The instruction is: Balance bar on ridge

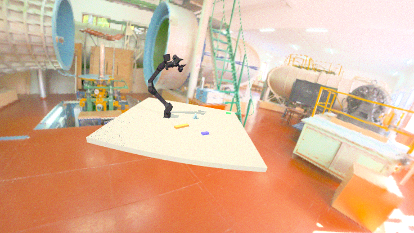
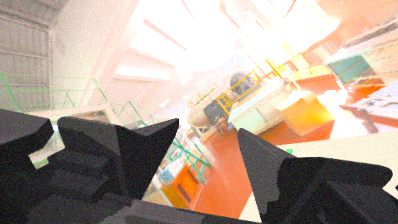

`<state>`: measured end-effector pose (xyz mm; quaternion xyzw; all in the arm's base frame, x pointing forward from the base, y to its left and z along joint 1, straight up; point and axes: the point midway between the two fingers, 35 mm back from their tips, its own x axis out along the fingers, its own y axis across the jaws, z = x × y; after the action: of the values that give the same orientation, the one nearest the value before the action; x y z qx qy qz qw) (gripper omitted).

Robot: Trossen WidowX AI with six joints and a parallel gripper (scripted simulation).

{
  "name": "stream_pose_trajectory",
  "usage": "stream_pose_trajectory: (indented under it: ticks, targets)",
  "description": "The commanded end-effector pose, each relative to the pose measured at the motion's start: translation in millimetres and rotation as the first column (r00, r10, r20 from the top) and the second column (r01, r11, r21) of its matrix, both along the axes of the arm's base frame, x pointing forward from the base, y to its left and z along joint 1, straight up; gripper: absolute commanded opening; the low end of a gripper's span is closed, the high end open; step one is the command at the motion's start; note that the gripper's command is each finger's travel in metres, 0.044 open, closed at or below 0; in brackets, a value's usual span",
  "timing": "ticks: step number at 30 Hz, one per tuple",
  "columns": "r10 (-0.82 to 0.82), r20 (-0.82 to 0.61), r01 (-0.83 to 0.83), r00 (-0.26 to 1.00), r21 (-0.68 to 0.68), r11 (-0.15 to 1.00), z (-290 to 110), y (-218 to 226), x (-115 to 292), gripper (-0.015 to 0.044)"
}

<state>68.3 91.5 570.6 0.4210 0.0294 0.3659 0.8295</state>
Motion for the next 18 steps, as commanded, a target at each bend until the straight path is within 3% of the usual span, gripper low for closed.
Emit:
stream_pose_trajectory:
  ticks: [1,18]
  targets:
    - [-0.113,-0.02,0.111,0.993,-0.098,0.989,-16,-7,42,0.0315]
    - [-0.403,-0.042,0.322,0.914,-0.53,0.785,-96,-52,154,0.0315]
